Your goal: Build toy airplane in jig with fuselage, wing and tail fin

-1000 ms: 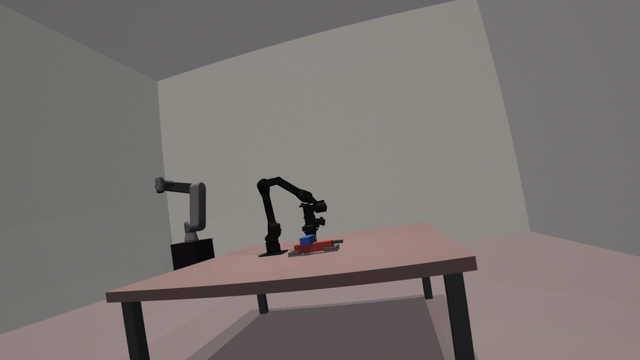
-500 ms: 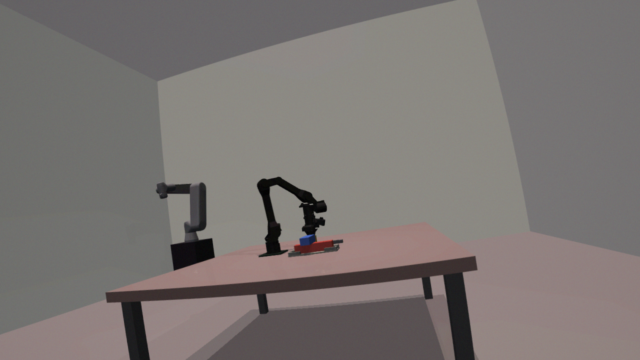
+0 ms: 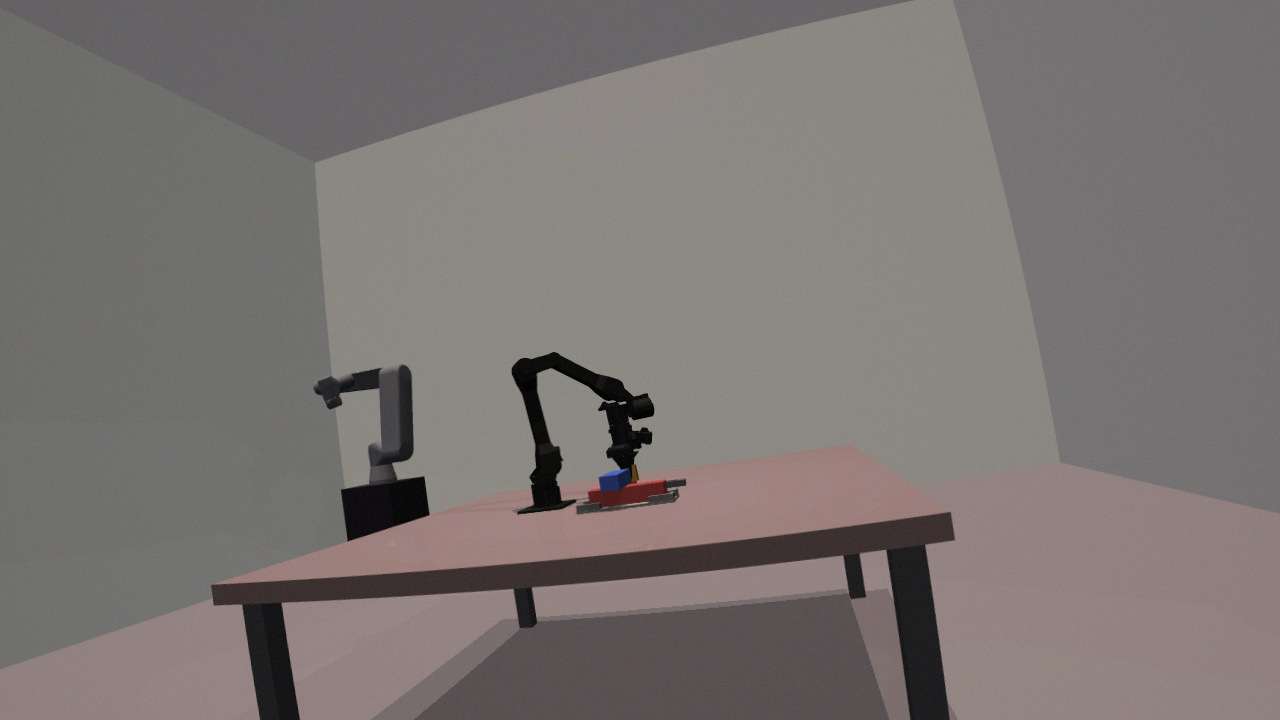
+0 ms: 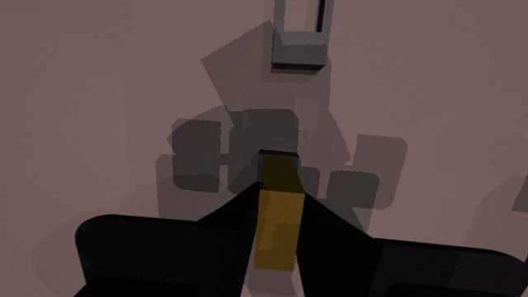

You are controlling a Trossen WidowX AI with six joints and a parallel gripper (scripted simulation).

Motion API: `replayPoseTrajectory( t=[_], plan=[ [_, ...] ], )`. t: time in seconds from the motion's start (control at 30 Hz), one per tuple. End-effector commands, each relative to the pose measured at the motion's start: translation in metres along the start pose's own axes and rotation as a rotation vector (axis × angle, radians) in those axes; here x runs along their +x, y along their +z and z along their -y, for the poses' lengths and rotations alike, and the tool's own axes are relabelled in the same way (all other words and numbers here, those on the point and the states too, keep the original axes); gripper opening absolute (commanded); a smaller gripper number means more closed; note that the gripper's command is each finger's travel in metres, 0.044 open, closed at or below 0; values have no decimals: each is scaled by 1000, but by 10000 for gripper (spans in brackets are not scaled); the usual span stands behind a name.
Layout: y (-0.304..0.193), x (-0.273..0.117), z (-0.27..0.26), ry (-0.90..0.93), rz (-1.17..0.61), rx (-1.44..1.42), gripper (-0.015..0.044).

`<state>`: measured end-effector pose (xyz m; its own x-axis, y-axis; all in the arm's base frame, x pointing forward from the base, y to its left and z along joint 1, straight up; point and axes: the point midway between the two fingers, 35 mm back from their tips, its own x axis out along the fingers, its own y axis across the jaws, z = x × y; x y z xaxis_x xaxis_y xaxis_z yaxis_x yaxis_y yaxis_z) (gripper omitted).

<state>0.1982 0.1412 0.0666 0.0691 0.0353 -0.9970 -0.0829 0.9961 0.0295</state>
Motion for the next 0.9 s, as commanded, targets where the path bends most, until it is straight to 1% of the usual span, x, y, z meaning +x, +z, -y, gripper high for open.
replayPoseTrajectory(
  t=[0.0, 0.87],
  plan=[
    [5, -12, -2, 5, 16, -2, 0],
    [0, -91, -3, -14, -42, -7, 0]
  ],
)
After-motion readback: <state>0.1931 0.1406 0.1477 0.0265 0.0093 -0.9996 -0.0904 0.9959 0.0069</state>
